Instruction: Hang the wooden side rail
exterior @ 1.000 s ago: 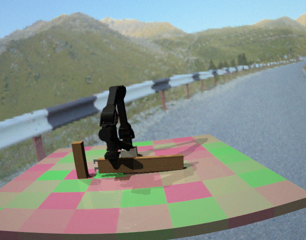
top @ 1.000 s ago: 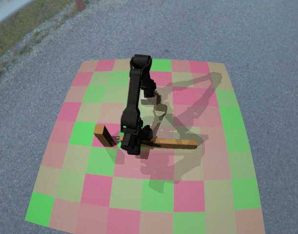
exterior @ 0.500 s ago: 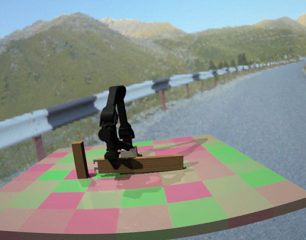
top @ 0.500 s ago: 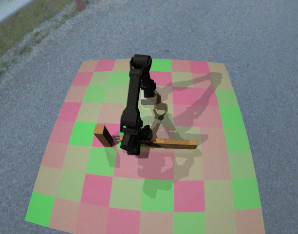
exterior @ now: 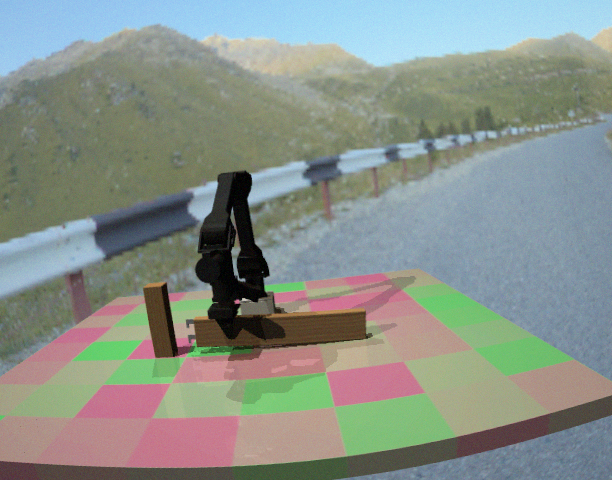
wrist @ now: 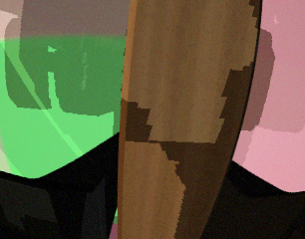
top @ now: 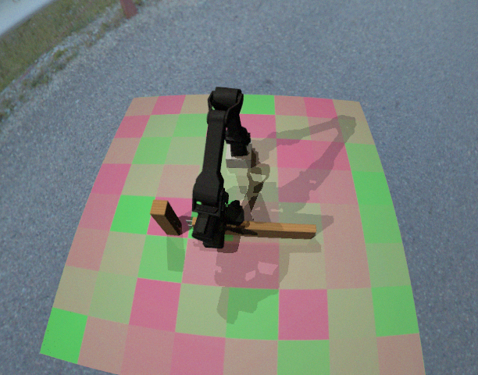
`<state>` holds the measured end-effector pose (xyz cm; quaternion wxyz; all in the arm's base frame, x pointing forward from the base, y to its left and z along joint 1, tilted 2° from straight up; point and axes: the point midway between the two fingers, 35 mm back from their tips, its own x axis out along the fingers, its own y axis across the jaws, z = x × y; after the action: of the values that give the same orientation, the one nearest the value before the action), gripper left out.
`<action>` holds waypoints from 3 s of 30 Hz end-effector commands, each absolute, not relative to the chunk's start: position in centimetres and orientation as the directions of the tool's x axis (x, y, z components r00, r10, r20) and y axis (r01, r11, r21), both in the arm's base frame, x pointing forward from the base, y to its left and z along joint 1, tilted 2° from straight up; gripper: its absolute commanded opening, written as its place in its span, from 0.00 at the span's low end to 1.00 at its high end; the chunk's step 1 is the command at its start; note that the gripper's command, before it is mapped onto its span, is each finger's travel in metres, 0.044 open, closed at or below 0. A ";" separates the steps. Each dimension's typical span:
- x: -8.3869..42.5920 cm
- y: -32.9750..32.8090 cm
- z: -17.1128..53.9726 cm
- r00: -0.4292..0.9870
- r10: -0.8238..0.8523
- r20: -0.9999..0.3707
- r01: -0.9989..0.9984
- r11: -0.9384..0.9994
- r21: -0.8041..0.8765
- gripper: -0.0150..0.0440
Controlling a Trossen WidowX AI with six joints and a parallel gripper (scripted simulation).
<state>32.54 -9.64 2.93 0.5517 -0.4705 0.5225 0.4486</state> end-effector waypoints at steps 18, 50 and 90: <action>32.8 -10.0 3.4 0.056 -0.003 -0.998 -0.987 0.150 -0.056 0.25; 32.8 -10.4 3.3 0.056 -0.003 -0.998 -0.987 0.150 -0.056 0.25; 32.6 -10.8 3.1 0.056 -0.003 -0.998 -0.987 0.150 -0.056 0.25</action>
<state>32.46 -10.66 2.99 0.5506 -0.4715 0.5229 0.4485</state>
